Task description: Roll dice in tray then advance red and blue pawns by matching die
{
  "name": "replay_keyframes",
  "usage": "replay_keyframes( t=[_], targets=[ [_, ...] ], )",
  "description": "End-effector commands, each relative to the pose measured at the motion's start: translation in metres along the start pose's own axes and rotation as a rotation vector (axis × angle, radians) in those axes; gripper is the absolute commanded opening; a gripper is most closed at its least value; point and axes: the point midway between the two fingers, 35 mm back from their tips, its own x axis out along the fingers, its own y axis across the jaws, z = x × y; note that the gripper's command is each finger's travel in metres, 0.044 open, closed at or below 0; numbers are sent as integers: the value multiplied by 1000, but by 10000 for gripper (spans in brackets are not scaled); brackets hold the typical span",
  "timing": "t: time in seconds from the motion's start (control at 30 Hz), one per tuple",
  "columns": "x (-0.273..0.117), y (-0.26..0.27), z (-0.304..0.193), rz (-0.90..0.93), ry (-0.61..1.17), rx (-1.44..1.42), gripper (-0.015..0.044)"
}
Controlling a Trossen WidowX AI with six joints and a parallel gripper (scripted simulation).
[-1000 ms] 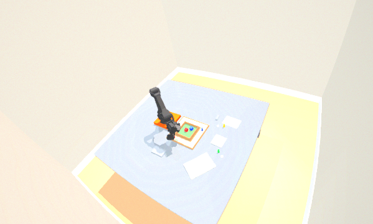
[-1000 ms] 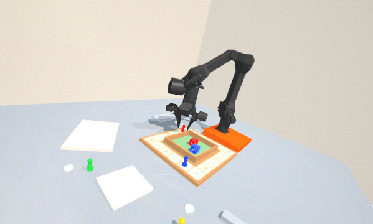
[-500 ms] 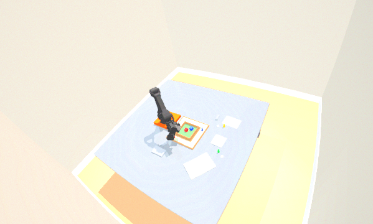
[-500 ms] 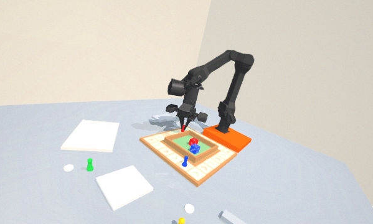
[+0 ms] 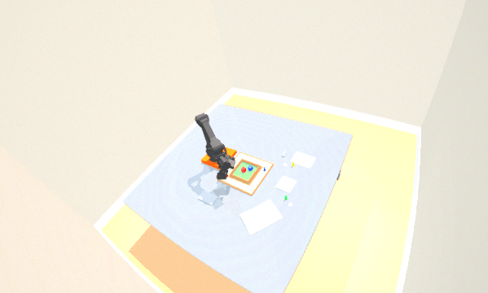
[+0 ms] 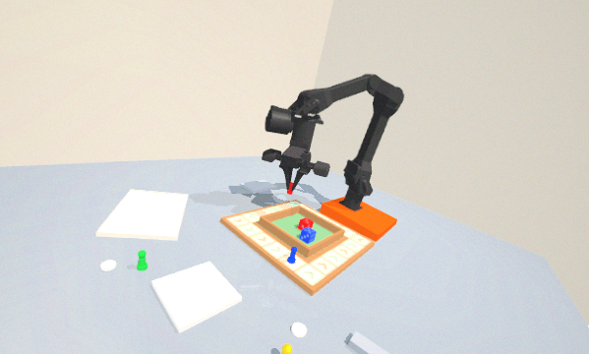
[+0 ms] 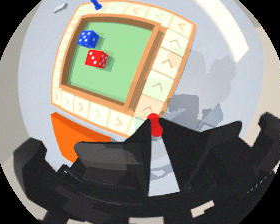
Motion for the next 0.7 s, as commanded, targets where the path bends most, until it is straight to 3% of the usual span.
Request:
replay_keyframes(
  t=[0.0,0.37,0.67],
  targets=[
    [-19,-1,1,-5,-3,-3,0],
    [-75,5,-1,-5,-2,-3,0],
    [-71,-7,15,-6,-4,-3,0]
  ],
)
